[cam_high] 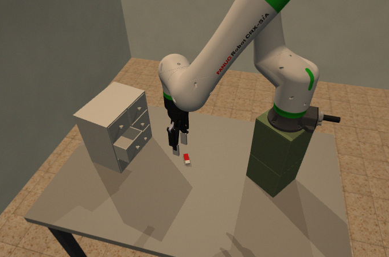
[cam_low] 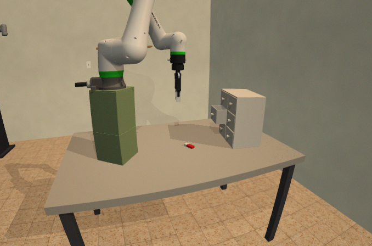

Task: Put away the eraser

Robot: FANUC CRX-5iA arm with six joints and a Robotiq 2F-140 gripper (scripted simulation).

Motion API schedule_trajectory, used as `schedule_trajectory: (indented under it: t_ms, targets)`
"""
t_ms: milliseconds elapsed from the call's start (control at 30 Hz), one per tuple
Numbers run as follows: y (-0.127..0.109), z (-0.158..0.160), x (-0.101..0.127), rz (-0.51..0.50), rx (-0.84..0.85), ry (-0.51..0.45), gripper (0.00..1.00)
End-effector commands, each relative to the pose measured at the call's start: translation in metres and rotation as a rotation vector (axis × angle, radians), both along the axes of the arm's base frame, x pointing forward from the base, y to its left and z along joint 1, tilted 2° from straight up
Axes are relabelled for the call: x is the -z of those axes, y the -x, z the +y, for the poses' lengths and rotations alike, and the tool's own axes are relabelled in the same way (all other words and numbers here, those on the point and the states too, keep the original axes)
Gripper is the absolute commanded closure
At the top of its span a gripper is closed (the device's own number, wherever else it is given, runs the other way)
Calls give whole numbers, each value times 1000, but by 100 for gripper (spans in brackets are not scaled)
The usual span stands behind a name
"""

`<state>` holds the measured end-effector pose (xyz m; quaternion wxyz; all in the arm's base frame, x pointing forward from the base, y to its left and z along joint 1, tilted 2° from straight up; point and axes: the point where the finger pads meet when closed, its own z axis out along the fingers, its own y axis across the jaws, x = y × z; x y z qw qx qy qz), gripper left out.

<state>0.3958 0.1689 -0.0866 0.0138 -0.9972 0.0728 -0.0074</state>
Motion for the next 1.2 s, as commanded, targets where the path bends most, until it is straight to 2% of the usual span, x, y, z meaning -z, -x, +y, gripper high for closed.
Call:
schedule_trajectory:
  t_ms: [0,533,667,767,867,933,1167]
  targets:
    - [0,0,0,0,0,0,0]
    - [0,0,0,0,0,0,0]
    - [0,0,-7,0,0,0,0]
    - [0,-1,-25,0,0,0,0]
    - [1,-1,-51,0,0,0,0]
    - [1,-1,-51,0,0,0,0]
    - [2,-3,-117,0,0,0,0]
